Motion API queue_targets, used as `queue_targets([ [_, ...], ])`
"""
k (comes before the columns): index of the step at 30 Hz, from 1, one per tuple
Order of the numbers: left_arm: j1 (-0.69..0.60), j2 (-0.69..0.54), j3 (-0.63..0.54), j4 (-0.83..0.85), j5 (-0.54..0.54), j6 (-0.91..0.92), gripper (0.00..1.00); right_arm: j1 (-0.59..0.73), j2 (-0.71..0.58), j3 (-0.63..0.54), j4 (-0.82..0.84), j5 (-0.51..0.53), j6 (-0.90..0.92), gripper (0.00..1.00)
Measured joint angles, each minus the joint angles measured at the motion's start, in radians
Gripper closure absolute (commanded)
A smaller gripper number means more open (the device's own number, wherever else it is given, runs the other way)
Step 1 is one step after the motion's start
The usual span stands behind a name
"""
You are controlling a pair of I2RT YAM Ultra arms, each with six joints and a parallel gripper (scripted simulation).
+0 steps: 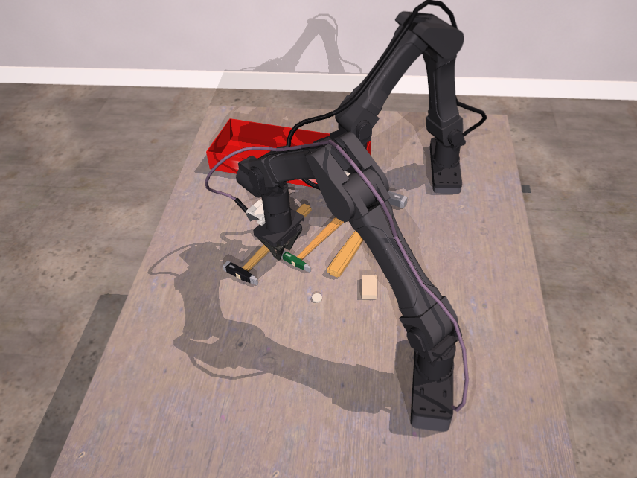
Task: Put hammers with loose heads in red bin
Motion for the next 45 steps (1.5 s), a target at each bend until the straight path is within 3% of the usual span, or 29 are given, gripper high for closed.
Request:
queue_targets([
  [8, 0.0, 0.0, 0.0, 0.0, 0.0, 0.0, 0.62, 0.0, 0.0, 0.0, 0.0, -0.001, -0.005, 0.81],
  [10, 0.0, 0.0, 0.0, 0.0, 0.0, 0.0, 0.62, 0.0, 0.0, 0.0, 0.0, -0.001, -0.005, 1.0],
  [14, 0.0, 0.0, 0.0, 0.0, 0.0, 0.0, 0.62, 0.0, 0.0, 0.0, 0.0, -0.001, -0.006, 1.0],
  [15, 0.0, 0.0, 0.0, 0.0, 0.0, 0.0, 0.62, 0.0, 0.0, 0.0, 0.0, -0.001, -0.006, 0.89],
  [16, 0.0, 0.0, 0.0, 0.0, 0.0, 0.0, 0.71, 0.0, 0.0, 0.0, 0.0, -0.001, -0.006, 0.82],
  [35, 0.0, 0.001, 0.0, 0.001, 0.002, 0.0, 0.92, 0.0, 0.0, 0.0, 0.003, -0.003, -0.006, 0.82],
  [36, 0.0, 0.001, 0.0, 0.001, 0.002, 0.0, 1.0, 0.0, 0.0, 0.0, 0.003, -0.003, -0.006, 0.82],
  [37, 0.0, 0.001, 0.0, 0.001, 0.002, 0.0, 0.92, 0.0, 0.0, 0.0, 0.003, -0.003, -0.006, 0.82],
  [45, 0.0, 0.001, 0.0, 0.001, 0.001, -0.003, 0.92, 0.0, 0.0, 0.0, 0.002, -0.004, -0.006, 0.82],
])
